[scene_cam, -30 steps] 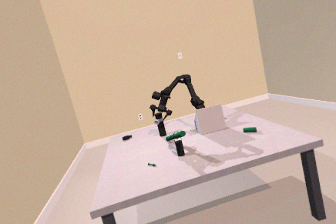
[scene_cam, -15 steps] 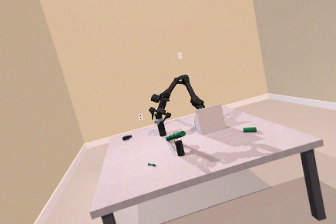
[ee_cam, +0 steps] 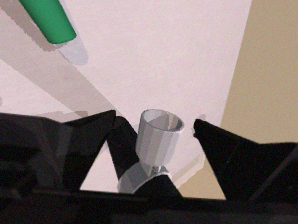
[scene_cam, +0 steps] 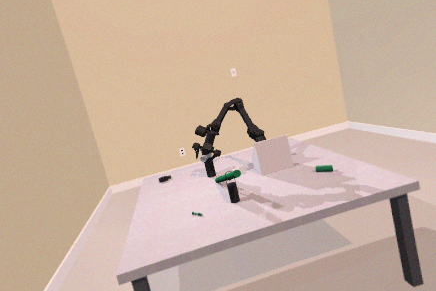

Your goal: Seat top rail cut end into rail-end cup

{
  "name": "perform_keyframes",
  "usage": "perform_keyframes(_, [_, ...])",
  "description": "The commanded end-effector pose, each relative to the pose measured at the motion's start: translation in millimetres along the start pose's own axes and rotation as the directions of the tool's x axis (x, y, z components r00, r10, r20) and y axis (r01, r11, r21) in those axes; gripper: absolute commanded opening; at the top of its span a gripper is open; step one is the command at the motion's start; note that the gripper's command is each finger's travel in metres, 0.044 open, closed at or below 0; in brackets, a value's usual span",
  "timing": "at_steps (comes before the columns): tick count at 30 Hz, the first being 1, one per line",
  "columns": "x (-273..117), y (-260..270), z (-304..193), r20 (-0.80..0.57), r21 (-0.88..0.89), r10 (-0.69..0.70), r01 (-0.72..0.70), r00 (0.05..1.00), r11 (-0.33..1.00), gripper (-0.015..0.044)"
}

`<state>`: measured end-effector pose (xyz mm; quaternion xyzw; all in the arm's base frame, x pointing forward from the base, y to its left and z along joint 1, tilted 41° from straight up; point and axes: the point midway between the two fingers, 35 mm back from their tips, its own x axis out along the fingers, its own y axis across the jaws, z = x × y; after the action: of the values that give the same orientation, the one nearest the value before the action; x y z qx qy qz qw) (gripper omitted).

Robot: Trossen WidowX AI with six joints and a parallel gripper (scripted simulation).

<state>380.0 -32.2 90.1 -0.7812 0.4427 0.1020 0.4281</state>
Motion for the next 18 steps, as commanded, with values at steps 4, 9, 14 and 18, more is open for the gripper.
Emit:
perform_keyframes(4, [11.8,2.0,1.4,0.003,-0.008,0.001,-0.001,1.000,1.000,0.0440])
perform_keyframes(9, [17.4,2.4,0.8,0.002,-0.009,0.000,0.000,1.000,1.000,0.0414])
perform_keyframes(14, [17.4,2.4,0.8,0.002,-0.009,0.000,0.000,1.000,1.000,0.0282])
perform_keyframes(18, [17.4,2.4,0.8,0.002,-0.009,0.000,0.000,1.000,1.000,0.0177])
